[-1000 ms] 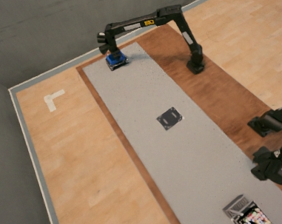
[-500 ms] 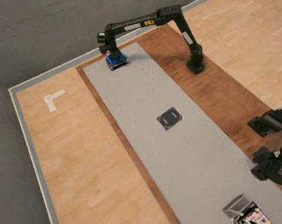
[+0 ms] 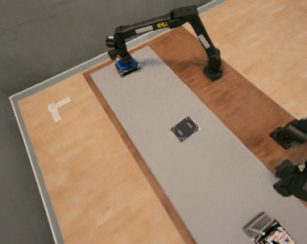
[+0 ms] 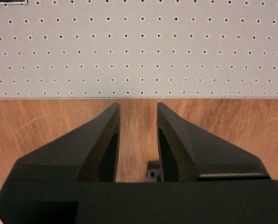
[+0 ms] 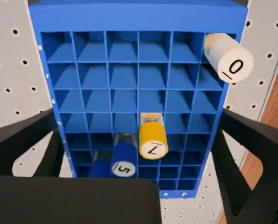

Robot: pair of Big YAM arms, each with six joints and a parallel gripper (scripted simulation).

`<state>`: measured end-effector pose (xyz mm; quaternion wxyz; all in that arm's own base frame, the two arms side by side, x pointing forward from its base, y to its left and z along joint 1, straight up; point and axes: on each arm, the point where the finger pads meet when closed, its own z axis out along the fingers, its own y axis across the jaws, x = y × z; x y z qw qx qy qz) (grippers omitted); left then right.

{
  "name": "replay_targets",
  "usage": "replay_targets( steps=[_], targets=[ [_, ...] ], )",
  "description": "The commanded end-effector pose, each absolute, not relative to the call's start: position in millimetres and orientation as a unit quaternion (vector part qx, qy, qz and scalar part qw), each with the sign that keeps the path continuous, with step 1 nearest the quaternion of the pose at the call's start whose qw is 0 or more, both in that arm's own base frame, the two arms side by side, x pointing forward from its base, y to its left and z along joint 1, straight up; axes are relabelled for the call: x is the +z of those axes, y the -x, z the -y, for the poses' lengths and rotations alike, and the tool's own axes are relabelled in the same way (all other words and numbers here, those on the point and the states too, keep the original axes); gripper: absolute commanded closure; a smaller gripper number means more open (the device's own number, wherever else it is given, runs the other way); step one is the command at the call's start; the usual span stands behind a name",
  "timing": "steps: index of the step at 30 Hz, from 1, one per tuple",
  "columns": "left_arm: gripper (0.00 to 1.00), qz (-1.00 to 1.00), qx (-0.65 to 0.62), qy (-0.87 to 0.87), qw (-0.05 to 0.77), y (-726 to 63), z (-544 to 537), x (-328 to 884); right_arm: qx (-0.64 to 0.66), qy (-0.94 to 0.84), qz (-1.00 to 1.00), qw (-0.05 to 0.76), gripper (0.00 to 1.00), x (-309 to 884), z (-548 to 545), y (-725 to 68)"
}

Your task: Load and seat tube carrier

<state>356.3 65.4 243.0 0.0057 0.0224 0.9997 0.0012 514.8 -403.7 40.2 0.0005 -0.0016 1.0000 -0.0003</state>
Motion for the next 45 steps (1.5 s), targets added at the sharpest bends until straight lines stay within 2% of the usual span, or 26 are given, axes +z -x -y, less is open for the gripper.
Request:
replay_targets(
  steps=[1,21,22,42,45],
  targets=[
    [0.76,-1.0,0.0,-0.025,0.0,-352.6,-60.3,240.7,-0.003,0.0,-1.0,0.004,1.0,36.7,400.0,-522.1],
    [0.76,-1.0,0.0,-0.025,0.0,-352.6,-60.3,240.7,-0.001,-0.001,-1.0,0.002,1.0,33.1,399.5,-520.8],
    [0.76,-1.0,0.0,-0.025,0.0,-352.6,-60.3,240.7,-0.002,0.0,-1.0,0.003,0.0,34.7,400.4,-522.0],
    [0.76,-1.0,0.0,-0.025,0.0,-352.6,-60.3,240.7,-0.003,0.0,-1.0,0.004,0.0,35.6,400.8,-522.5],
    [0.76,-1.0,0.0,-0.025,0.0,-352.6,-60.3,240.7,-0.025,0.0,-0.999,0.032,0.0,86.2,410.0,-534.7]
  ],
)
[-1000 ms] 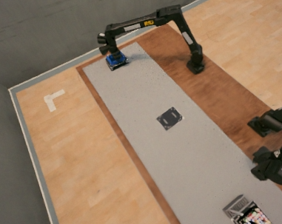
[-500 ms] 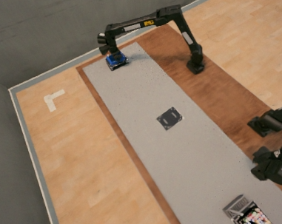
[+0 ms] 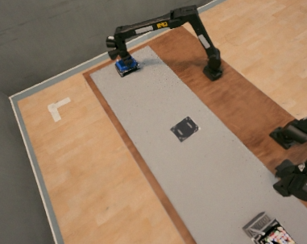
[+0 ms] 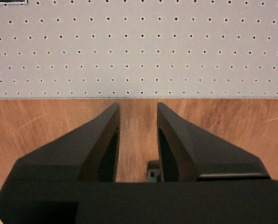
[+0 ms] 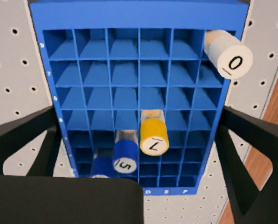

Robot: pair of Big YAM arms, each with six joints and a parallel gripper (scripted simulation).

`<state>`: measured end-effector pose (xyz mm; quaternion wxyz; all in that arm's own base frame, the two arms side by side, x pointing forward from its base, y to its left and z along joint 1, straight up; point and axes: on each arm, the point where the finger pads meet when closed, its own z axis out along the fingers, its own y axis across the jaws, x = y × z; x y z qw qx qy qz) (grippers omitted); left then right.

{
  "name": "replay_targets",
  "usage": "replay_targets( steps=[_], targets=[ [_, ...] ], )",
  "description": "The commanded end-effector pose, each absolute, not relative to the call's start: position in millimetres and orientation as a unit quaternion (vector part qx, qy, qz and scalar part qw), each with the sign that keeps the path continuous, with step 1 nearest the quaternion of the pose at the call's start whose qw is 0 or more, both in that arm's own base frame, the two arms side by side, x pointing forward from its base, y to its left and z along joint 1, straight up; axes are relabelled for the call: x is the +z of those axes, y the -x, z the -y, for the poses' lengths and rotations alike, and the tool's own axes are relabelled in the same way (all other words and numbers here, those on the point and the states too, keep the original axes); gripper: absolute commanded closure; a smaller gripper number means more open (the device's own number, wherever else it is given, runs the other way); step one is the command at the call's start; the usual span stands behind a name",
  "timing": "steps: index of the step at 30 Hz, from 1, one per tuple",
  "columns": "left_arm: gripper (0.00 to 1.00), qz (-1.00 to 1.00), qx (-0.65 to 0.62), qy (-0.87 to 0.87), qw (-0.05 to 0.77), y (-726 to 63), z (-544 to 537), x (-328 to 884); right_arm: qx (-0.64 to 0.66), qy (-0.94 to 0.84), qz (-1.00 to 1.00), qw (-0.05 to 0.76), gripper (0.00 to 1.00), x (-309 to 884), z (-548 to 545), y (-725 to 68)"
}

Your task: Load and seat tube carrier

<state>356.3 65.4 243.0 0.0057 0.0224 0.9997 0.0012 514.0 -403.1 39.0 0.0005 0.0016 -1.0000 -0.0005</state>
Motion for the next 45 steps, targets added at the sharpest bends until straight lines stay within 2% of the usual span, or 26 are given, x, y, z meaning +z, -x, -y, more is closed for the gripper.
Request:
replay_targets(
  steps=[1,4,10,34,45],
  targets=[
    [0.76,-1.0,0.0,-0.025,0.0,-352.6,-60.3,240.7,0.025,0.0,0.999,-0.032,0.0,88.0,410.0,-534.6],
    [0.76,-1.0,0.0,-0.025,0.0,-352.6,-60.3,240.7,0.01,0.0,1.0,-0.014,0.0,58.7,408.2,-532.3],
    [0.76,-1.0,0.0,-0.025,0.0,-352.6,-60.3,240.7,0.023,0.0,0.999,-0.03,0.0,96.4,409.4,-533.8],
    [0.76,-1.0,0.0,-0.025,0.0,-352.6,-60.3,240.7,0.018,0.0,1.0,-0.023,0.0,113.8,408.1,-531.9],
    [0.76,-1.0,0.0,-0.025,0.0,-352.6,-60.3,240.7,0.014,-0.017,1.0,-0.018,0.0,117.1,370.1,-507.8]
  ],
)
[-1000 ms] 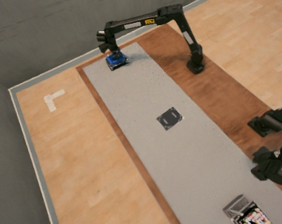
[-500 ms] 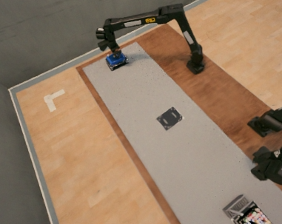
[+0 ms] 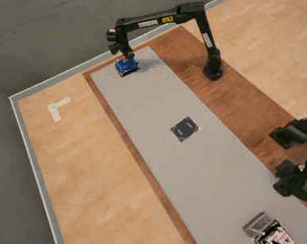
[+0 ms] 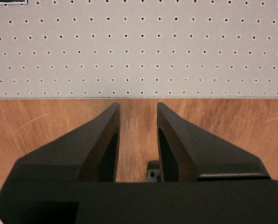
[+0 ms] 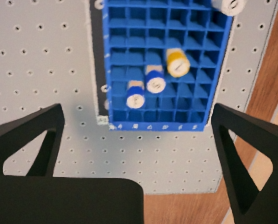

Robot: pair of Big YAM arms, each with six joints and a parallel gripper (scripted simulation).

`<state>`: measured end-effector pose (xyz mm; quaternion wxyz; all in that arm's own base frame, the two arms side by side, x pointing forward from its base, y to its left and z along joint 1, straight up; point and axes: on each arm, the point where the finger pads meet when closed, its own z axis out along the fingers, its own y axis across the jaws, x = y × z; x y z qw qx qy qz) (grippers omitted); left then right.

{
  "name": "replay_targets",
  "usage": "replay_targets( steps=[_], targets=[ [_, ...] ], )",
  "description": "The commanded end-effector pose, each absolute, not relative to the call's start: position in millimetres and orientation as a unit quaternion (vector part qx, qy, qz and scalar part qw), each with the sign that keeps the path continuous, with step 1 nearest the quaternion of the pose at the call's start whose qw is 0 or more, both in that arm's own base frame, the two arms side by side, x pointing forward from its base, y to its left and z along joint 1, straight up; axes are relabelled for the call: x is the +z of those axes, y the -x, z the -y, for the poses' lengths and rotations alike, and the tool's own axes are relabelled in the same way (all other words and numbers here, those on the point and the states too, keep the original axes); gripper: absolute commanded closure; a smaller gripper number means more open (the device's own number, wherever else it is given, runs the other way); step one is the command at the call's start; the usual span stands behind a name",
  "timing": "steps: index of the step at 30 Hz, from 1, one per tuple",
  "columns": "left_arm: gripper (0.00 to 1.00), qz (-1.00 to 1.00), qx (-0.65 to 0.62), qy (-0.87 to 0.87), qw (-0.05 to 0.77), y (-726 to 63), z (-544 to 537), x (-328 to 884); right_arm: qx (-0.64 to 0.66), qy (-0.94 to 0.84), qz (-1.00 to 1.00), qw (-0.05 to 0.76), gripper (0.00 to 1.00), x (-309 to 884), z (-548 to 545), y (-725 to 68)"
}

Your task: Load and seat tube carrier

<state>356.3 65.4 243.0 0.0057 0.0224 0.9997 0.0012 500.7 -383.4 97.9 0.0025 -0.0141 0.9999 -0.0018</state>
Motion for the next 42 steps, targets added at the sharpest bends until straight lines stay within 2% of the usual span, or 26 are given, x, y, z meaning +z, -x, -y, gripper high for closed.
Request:
replay_targets(
  steps=[1,42],
  targets=[
    [0.76,-1.0,0.0,-0.025,0.0,-352.6,-60.3,240.7,-0.014,0.017,-1.0,0.018,0.0,118.2,366.7,-506.1],
    [0.76,-1.0,0.0,-0.025,0.0,-352.6,-60.3,240.7,-0.004,0.017,-1.0,0.007,0.0,159.1,241.0,-439.5]
  ],
)
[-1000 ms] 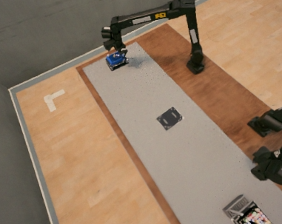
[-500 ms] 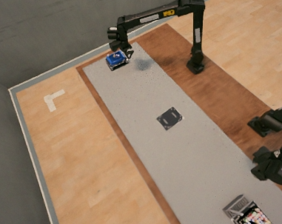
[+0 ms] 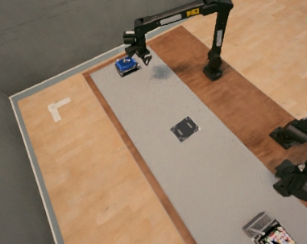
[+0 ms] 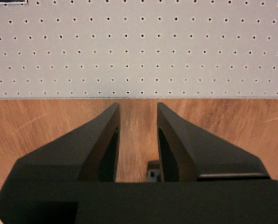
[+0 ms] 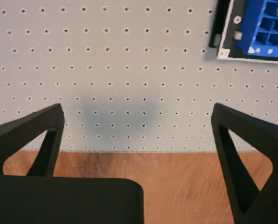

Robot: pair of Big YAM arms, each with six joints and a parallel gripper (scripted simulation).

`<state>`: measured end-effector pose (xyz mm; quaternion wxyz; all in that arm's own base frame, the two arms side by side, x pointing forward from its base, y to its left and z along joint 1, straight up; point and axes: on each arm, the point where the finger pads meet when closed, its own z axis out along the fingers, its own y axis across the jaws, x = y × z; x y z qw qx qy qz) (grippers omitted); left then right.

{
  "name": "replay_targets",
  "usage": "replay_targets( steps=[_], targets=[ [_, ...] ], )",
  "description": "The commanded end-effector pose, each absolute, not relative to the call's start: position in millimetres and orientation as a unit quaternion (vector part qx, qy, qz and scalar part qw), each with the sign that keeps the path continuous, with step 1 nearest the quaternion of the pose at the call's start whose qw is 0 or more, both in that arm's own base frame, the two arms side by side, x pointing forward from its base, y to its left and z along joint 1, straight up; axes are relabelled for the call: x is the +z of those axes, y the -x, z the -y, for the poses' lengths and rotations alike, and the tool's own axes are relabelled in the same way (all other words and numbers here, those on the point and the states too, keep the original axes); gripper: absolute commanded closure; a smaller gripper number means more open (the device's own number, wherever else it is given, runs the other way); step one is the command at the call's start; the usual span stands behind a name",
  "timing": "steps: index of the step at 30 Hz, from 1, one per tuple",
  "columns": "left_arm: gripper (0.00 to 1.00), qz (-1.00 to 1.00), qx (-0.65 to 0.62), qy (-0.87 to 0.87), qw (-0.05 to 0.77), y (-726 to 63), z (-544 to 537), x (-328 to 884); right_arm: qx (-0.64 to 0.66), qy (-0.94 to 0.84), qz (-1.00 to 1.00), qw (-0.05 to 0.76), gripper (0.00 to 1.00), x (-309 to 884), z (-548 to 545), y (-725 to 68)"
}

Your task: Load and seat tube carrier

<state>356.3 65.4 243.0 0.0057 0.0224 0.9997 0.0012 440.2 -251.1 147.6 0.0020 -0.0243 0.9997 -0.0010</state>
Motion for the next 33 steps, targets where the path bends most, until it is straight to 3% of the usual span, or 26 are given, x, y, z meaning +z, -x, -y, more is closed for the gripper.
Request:
replay_targets(
  steps=[1,33],
  targets=[
    [0.76,-1.0,0.0,-0.025,0.0,-352.6,-60.3,240.7,-0.004,0.017,-1.0,0.007,0.0,159.1,241.0,-439.5],
    [0.76,-1.0,0.0,-0.025,0.0,-352.6,-60.3,240.7,-0.002,0.017,-1.0,0.005,0.0,194.7,139.7,-388.0]
  ],
)
